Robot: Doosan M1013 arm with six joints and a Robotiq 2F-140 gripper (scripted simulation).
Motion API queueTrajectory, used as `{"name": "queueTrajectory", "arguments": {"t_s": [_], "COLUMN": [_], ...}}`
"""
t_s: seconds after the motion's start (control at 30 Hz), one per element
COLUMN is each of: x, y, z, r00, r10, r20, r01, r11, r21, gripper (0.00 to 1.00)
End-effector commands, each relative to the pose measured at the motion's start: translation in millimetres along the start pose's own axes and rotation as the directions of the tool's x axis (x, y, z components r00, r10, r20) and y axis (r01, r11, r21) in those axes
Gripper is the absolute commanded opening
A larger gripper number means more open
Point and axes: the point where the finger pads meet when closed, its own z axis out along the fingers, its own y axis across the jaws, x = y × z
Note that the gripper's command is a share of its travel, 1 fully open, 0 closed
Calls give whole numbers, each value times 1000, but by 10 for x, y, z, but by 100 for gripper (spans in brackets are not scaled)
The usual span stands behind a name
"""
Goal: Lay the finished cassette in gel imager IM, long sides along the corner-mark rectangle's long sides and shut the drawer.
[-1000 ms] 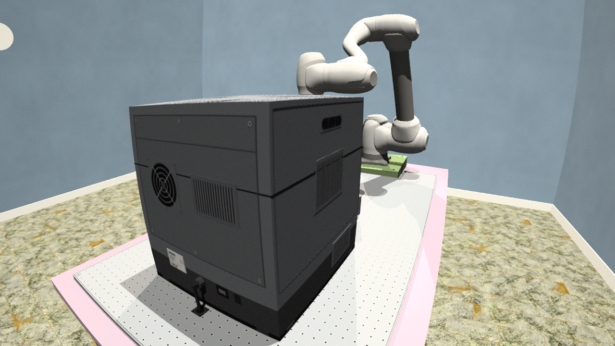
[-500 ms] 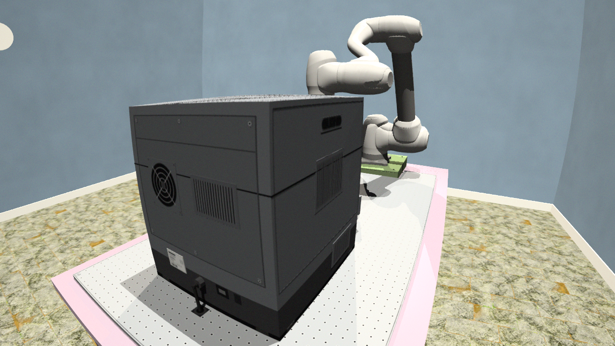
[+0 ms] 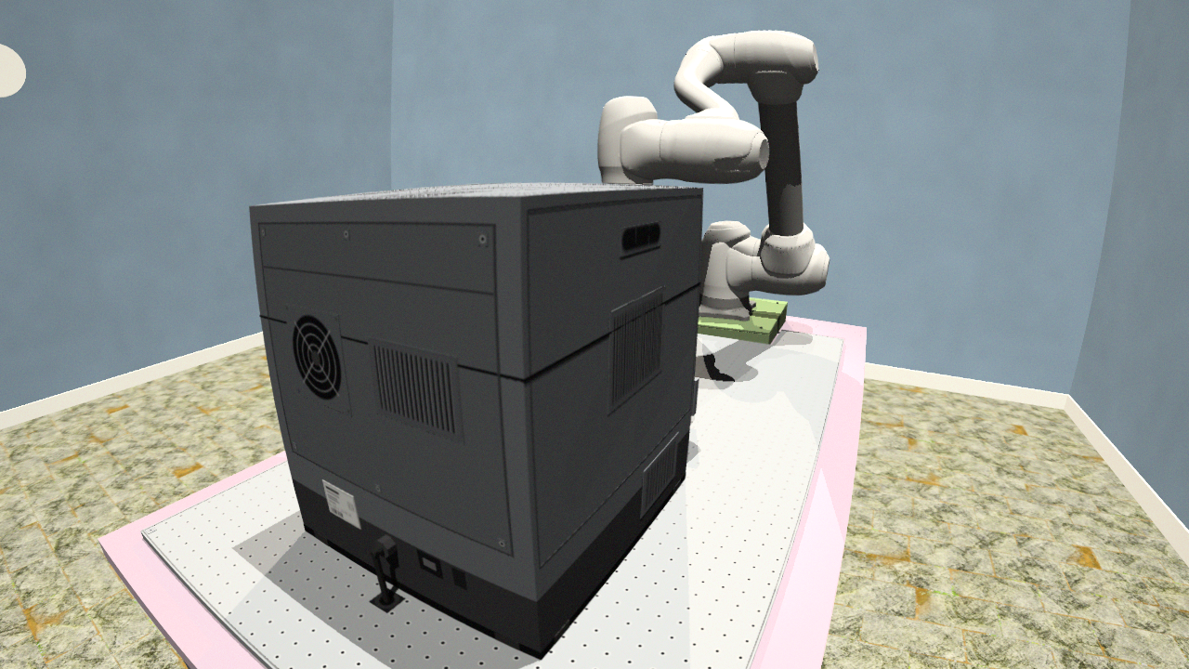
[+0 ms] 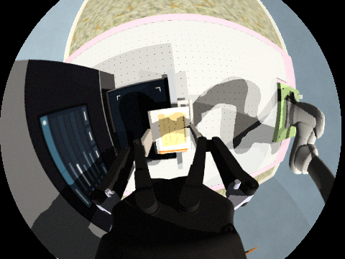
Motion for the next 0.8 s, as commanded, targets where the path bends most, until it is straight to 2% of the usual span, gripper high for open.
{"name": "queueTrajectory", "arguments": {"t_s": [0.0, 0.77], "x": [0, 0], "y": [0, -246], "z": [-2, 131], "r00": [1000, 1000], "r10": [0, 0], "r20": [0, 0], "r01": [0, 0], "r11": [1000, 1000], "r21": [0, 0], "gripper": [10, 10]}}
